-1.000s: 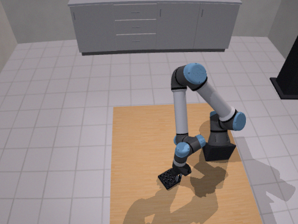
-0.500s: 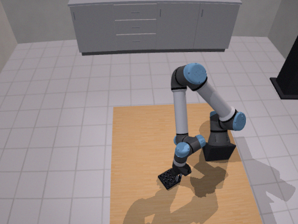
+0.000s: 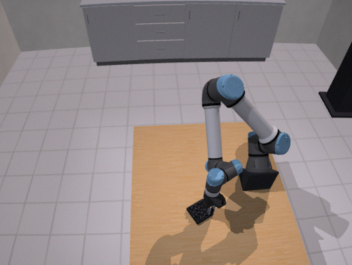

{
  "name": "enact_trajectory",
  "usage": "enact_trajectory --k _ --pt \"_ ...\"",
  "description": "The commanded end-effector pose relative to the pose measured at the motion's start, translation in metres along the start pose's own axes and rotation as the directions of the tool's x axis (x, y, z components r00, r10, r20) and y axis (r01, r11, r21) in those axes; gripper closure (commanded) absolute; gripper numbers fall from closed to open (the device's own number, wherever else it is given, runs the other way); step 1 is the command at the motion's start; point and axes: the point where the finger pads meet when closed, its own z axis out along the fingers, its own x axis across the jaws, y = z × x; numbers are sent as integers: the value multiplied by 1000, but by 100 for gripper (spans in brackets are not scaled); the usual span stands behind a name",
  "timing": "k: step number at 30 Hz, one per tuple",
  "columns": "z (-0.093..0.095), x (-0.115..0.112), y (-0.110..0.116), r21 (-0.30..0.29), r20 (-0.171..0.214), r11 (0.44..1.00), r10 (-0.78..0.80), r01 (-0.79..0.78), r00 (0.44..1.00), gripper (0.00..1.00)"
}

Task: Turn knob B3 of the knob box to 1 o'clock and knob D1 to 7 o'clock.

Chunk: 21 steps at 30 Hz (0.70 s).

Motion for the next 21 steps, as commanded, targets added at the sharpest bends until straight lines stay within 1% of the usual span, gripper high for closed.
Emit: enact_trajectory --k 1,2,21 --pt "0 0 0 0 -1 1000 0 0 1000 54" --pt "0 0 0 0 -1 1000 0 0 1000 70" --pt "0 0 0 0 -1 1000 0 0 1000 70"
